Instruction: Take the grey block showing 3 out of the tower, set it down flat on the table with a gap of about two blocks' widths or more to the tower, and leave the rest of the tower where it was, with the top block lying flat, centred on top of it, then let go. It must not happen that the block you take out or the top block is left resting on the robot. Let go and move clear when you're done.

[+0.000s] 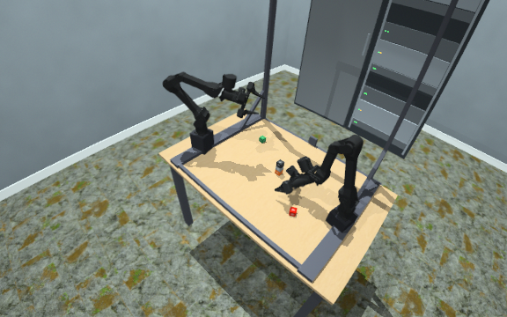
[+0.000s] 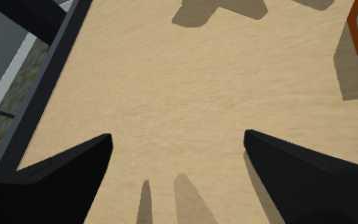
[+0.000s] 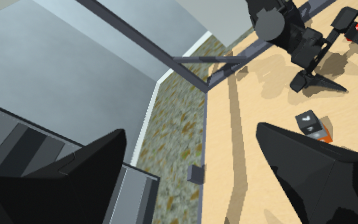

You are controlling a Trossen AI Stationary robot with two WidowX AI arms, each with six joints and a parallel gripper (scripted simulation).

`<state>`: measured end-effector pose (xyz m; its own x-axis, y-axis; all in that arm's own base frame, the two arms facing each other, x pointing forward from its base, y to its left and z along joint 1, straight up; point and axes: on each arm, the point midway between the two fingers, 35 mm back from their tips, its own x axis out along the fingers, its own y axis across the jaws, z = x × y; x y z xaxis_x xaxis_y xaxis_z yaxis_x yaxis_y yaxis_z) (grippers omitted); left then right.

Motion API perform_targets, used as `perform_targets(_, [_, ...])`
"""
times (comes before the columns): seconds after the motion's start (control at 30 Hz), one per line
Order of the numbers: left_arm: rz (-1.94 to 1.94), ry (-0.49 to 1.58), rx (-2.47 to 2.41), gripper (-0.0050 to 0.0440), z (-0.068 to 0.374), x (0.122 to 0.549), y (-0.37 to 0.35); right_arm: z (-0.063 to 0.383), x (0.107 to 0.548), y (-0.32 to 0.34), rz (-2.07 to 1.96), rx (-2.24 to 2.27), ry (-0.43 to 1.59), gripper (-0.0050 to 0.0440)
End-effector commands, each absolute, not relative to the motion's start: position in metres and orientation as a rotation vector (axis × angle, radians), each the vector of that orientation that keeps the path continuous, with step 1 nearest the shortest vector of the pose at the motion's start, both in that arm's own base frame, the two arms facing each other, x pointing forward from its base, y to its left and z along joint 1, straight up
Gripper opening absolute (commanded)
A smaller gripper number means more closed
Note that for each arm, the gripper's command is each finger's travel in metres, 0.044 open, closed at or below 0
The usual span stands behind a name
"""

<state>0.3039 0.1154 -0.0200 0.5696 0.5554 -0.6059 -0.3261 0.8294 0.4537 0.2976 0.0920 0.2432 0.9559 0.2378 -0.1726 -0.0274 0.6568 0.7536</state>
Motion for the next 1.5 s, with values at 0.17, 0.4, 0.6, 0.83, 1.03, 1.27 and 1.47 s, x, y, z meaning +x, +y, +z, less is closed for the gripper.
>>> perform_targets(0.17, [0.403, 0.595, 0.190, 0.0400, -0.009, 0.313, 0.071, 0.287, 0.312, 0.057, 0.138, 0.520, 0.096, 0.0400])
perform_targets(0.4, [0.298, 0.463, 0.098, 0.0400, 0.005, 0.312, 0.039, 0.306, 0.316, 0.030, 0.082, 0.275, 0.013, 0.0400])
perform_targets(0.6, [0.203, 0.337, 0.015, 0.0400, 0.026, 0.310, 0.014, 0.322, 0.317, 0.008, 0.024, 0.070, -0.042, 0.0400])
perform_targets(0.83, [0.170, 0.284, -0.017, 0.0400, 0.036, 0.308, 0.006, 0.328, 0.316, 0.000, 0.001, -0.005, -0.062, 0.0400])
perform_targets(1.03, [0.171, 0.283, -0.013, 0.0400, 0.036, 0.309, 0.006, 0.329, 0.316, 0.000, 0.002, -0.005, -0.063, 0.0400])
perform_targets(1.27, [0.173, 0.270, -0.016, 0.0400, 0.039, 0.310, 0.007, 0.323, 0.316, 0.000, 0.000, 0.000, -0.050, 0.0400])
perform_targets(1.47, [0.173, 0.270, -0.016, 0.0400, 0.039, 0.310, 0.007, 0.323, 0.316, 0.000, 0.000, 0.000, -0.050, 0.0400])
